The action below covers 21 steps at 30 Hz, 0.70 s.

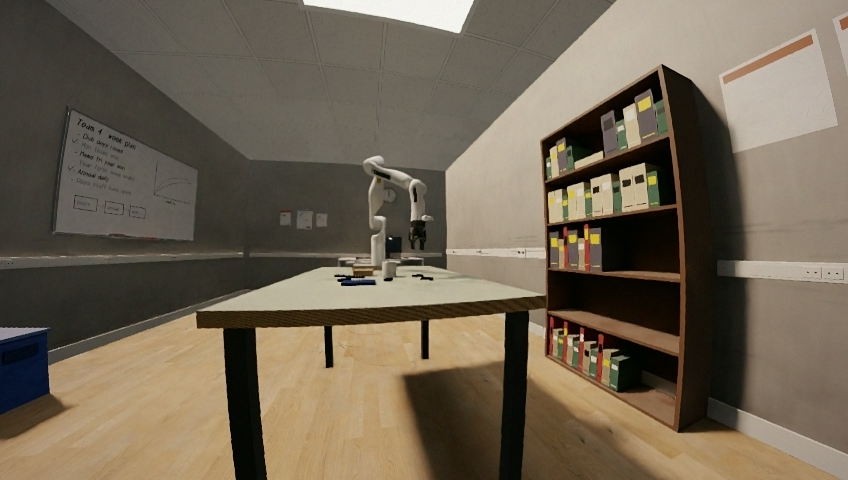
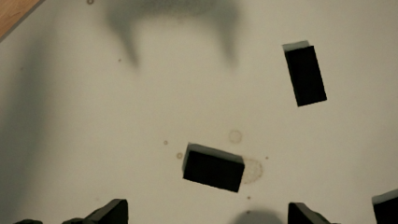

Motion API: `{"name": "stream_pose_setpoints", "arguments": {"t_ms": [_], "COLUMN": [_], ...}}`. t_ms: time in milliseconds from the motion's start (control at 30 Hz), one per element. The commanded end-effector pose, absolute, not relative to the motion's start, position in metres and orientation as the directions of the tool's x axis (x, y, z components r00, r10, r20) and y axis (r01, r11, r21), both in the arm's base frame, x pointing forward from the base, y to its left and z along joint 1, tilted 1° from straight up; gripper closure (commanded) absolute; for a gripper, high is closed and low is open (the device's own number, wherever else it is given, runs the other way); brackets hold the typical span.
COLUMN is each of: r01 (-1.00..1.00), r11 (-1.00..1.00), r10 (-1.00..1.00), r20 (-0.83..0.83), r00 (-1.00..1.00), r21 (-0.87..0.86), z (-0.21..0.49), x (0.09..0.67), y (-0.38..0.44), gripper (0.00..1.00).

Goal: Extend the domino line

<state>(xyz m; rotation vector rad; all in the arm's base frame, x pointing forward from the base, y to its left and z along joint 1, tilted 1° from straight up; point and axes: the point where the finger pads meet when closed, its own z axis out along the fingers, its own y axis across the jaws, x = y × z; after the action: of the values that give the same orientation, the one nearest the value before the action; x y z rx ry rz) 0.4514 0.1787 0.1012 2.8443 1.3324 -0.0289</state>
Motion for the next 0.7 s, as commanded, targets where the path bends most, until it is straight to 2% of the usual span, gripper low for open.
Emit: {"name": "stream_pose_setpoints", "arguments": {"t_ms": [0, 133, 400, 667], "r01": [0.837, 0.876, 0.986, 0.991], "r11": [-0.547, -0.482, -0.165, 0.134], "r10": [0.837, 0.876, 0.986, 0.991], "r20": [-0.018, -0.019, -0.017, -0.009], "r00": [0.546, 0.482, 0.165, -0.134], "r21": [-0.011, -0.013, -0.02, -0.022], "z": [0.099, 0.097, 0.088, 0.082], "x": [0.45, 0.45, 0.447, 0.445], "y": [0.18, 0.18, 0.182, 0.185], "gripper": [0.0, 0.0, 0.0, 0.0]}}
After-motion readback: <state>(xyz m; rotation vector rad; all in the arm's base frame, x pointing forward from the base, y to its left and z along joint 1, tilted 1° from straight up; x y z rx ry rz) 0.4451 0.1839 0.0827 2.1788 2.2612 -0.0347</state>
